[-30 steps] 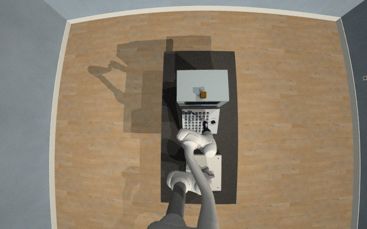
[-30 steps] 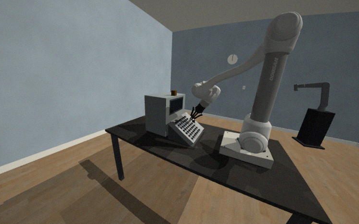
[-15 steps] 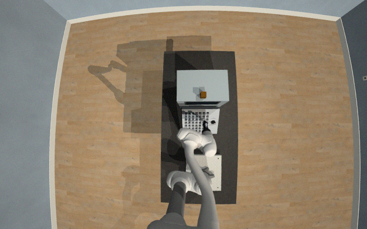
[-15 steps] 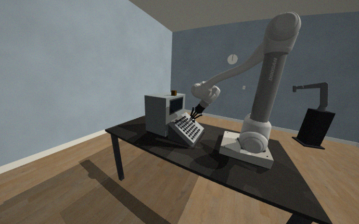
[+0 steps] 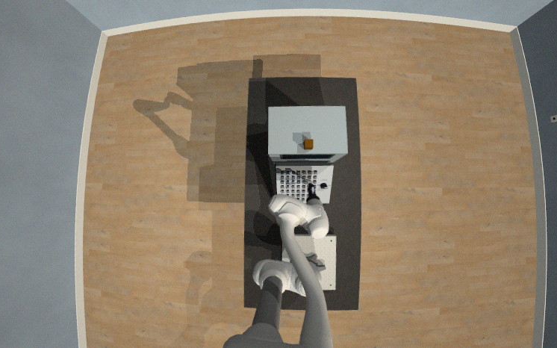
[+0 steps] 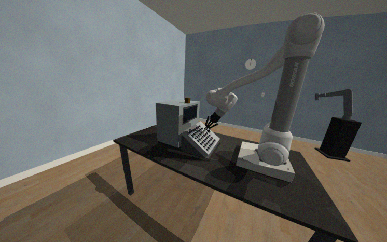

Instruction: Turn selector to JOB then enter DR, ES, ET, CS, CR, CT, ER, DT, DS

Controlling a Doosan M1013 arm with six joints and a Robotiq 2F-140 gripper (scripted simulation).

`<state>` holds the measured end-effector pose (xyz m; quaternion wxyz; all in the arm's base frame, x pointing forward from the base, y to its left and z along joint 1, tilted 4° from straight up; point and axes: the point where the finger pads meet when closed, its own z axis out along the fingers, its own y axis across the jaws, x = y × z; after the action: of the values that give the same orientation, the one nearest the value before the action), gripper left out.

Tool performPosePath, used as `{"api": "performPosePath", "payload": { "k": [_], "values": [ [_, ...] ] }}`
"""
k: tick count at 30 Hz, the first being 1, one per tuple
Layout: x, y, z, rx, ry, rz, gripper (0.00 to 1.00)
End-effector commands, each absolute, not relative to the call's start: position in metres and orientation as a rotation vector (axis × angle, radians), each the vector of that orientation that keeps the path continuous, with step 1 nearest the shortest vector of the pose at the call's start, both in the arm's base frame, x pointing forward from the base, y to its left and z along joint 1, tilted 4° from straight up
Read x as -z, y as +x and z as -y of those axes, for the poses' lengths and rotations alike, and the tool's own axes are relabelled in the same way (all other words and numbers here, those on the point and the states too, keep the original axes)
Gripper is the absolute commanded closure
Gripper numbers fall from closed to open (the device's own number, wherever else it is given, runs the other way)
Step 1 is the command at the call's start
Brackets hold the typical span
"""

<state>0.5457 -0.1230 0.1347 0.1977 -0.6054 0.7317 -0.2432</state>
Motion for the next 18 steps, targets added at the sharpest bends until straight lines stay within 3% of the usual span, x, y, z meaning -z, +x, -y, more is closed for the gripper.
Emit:
{"api": "performPosePath", "payload": {
  "k": [1, 18],
  "values": [
    [-0.1346, 0.5458, 0.1230, 0.680, -1.694, -2.048, 1.00],
    [-0.1376, 0.5436, 0.1226, 0.680, -1.694, -2.048, 1.00]
  ]
}}
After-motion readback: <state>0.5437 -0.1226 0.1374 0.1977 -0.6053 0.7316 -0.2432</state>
